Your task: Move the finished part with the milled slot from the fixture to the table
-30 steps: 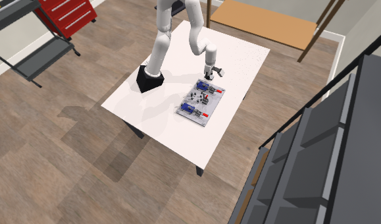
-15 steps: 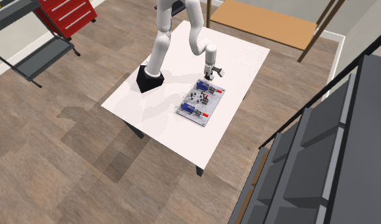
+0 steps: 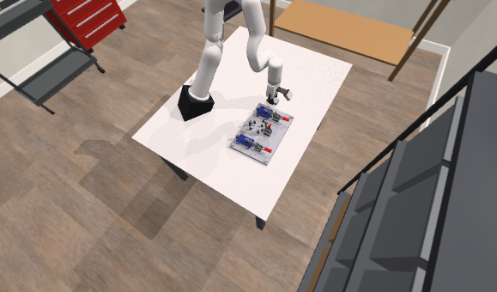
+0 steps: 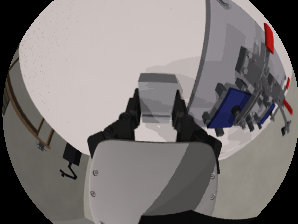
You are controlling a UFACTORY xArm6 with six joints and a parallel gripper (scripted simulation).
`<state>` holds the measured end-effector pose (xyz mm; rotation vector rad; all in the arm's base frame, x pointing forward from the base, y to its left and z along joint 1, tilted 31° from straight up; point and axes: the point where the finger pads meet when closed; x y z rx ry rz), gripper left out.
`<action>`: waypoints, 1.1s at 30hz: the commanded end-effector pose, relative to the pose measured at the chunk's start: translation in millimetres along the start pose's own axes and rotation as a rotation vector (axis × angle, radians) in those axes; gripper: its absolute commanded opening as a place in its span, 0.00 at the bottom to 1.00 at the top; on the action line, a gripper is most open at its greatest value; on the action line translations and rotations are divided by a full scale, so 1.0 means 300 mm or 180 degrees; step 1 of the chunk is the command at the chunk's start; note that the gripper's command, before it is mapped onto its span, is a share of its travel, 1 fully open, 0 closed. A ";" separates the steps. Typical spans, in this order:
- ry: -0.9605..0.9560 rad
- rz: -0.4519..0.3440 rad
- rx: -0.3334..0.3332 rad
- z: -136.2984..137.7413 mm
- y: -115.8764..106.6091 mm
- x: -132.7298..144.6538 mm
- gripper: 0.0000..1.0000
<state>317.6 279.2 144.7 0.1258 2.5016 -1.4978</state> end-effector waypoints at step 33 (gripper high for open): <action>-0.0001 0.0008 -0.0004 -0.002 0.022 -0.003 0.00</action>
Point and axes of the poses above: the point where the finger pads meet when closed, its own y axis out along the fingers, its own z axis across the jaws, x = y × z, and after that the axes turned 7 degrees about y, right-handed
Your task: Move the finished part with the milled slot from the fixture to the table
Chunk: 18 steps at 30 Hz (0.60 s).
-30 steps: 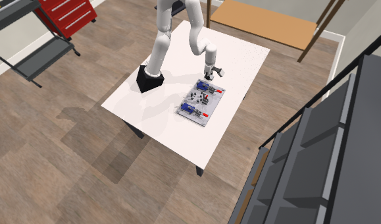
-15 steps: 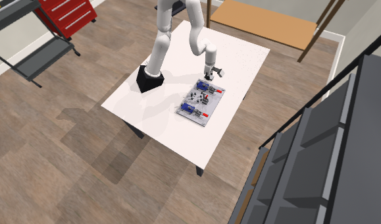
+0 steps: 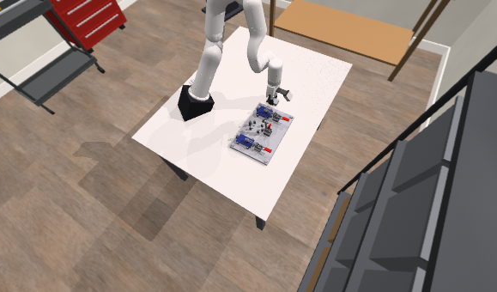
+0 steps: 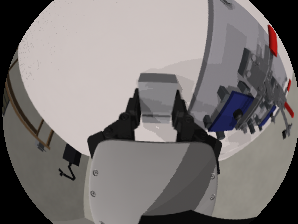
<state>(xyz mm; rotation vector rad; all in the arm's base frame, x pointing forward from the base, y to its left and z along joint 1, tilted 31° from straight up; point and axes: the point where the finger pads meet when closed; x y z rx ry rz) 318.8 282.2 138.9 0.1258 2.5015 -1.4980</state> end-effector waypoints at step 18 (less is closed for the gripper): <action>-0.0001 0.0009 -0.0005 -0.002 0.000 -0.003 0.69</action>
Point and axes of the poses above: the point where the finger pads meet when closed, its own y axis out along the fingers, its own z axis across the jaws, x = y × z, and after that the axes turned 7 degrees about y, right-handed
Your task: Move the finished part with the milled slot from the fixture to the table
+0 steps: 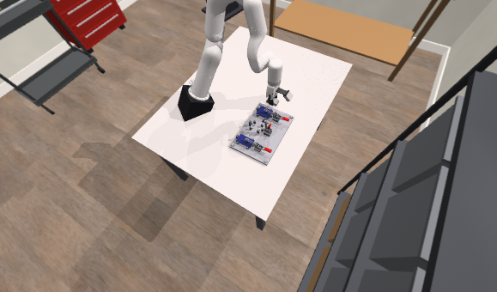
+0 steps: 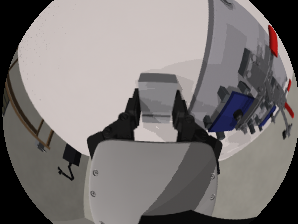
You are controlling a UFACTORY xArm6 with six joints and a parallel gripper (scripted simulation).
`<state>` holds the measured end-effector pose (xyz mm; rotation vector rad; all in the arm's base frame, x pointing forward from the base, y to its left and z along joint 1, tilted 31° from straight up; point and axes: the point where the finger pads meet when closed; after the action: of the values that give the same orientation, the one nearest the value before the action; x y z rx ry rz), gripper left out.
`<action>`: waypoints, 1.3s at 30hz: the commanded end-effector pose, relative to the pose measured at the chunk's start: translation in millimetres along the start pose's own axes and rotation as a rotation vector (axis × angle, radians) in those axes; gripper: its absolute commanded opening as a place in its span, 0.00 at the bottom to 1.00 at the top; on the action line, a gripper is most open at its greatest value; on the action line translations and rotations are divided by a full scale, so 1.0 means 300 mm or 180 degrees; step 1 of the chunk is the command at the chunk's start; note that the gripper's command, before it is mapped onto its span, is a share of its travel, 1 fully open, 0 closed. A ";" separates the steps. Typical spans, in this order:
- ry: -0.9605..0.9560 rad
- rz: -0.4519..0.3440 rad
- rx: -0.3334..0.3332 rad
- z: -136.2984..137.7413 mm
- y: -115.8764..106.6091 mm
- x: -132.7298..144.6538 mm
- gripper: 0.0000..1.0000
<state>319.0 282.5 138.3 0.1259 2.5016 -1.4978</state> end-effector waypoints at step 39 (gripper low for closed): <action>-0.0001 0.0008 -0.0005 -0.002 -0.013 -0.003 0.69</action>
<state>318.8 282.2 138.8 0.1258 2.5016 -1.4979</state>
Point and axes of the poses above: the point where the finger pads meet when closed, its own y axis out along the fingers, its own z axis across the jaws, x = y × z, and after that the axes turned 7 degrees about y, right-handed
